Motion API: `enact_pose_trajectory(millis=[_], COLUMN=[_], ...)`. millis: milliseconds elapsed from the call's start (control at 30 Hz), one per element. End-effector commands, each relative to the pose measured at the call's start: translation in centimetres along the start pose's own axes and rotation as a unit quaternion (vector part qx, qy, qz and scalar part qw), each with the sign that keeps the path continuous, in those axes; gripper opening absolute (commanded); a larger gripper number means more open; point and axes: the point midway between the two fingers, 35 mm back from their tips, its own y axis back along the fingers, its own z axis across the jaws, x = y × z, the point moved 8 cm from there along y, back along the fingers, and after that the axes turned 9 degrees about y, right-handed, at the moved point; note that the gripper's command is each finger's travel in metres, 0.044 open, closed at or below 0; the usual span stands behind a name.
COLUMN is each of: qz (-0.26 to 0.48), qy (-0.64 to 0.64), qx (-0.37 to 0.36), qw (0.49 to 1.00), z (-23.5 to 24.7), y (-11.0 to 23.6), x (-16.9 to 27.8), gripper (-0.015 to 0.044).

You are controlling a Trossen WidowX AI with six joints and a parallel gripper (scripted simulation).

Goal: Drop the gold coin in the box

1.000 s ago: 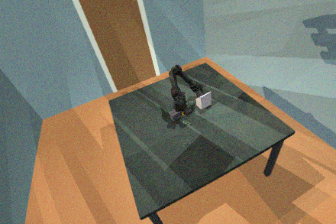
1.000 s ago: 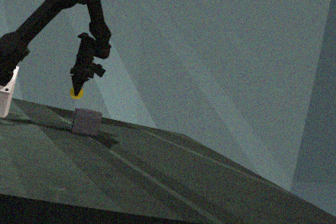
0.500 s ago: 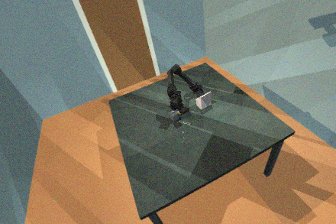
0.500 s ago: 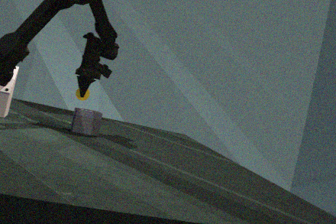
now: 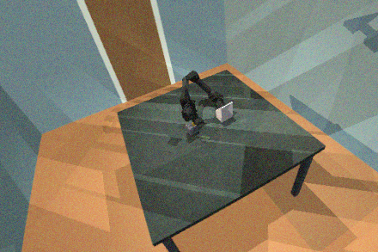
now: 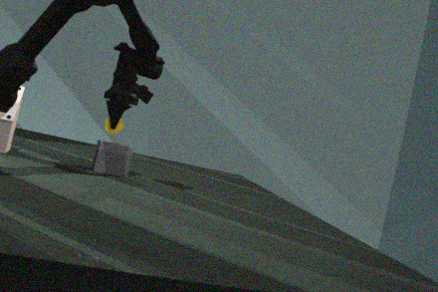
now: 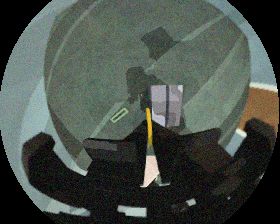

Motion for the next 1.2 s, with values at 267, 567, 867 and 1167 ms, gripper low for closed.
enact_pose_trajectory(millis=[267, 567, 867, 1167], qz=[0.000, 0.001, 0.001, 0.001], qy=[-0.003, -0.001, -0.001, -0.004], qx=[0.006, 0.006, 0.006, 0.006], qw=[1.000, 1.000, 1.000, 1.000], z=[-3.1, -3.4, -3.4, -4.0], y=[-0.1, -0.1, -0.1, -0.2], x=[-0.3, -0.3, -0.3, -0.4], gripper=[0.0000, 0.0000, 0.0000, 0.0000])
